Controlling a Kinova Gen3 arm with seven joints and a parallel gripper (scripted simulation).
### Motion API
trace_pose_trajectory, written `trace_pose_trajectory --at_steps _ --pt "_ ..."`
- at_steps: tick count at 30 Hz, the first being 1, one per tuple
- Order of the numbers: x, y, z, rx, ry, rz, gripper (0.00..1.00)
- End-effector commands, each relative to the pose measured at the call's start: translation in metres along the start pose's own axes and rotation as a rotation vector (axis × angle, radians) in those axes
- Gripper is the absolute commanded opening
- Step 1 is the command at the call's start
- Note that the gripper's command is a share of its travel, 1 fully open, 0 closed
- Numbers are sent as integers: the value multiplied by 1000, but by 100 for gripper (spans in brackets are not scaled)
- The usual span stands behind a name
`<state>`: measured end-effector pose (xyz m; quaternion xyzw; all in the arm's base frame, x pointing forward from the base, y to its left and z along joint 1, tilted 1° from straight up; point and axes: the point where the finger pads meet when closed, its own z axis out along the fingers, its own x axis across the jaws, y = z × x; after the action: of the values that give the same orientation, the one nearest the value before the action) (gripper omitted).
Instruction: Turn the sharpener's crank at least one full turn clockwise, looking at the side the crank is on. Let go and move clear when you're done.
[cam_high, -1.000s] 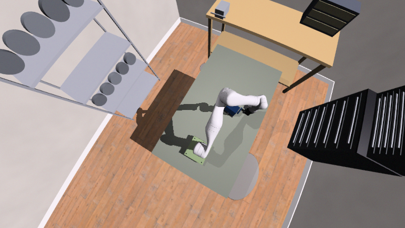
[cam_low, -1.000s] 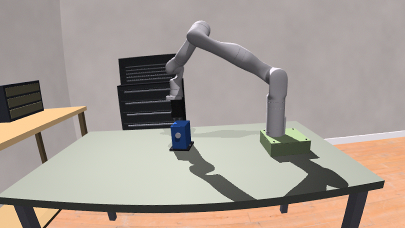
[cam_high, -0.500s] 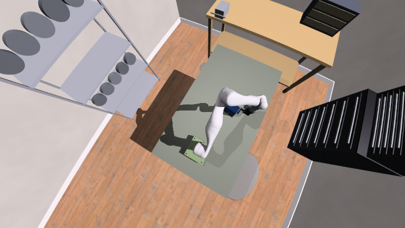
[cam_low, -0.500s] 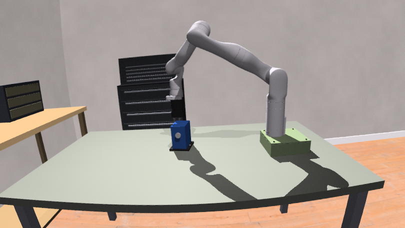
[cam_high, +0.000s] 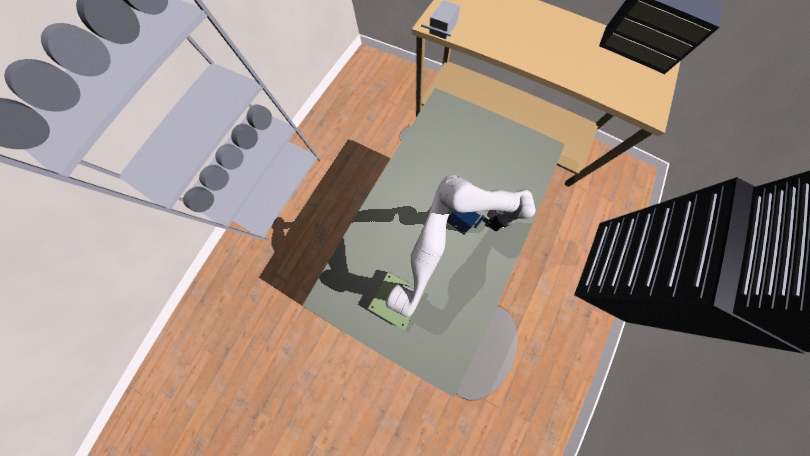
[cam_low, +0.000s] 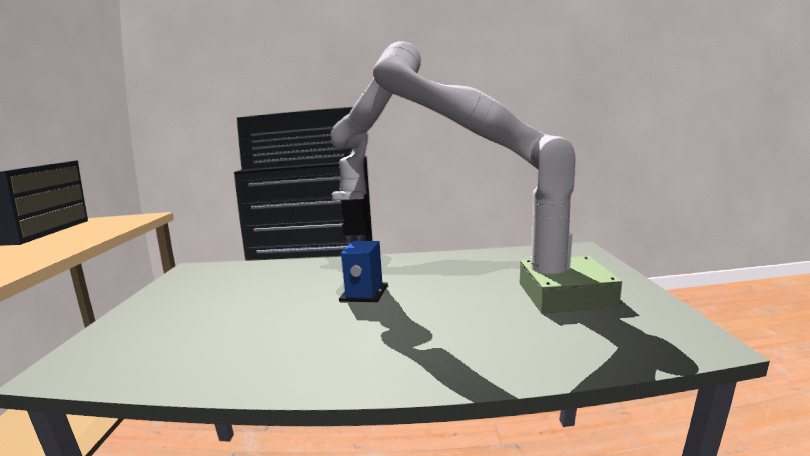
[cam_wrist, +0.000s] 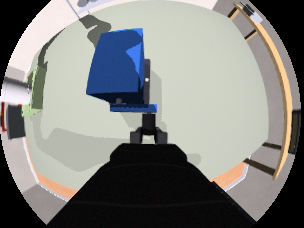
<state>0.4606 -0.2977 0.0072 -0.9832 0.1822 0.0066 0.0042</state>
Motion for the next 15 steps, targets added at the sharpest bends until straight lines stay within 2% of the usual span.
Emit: trace_pose_trajectory --at_steps 1,15 --pt "0 0 0 0 1 0 0" --pt "-2 0 14 0 1 0 0"
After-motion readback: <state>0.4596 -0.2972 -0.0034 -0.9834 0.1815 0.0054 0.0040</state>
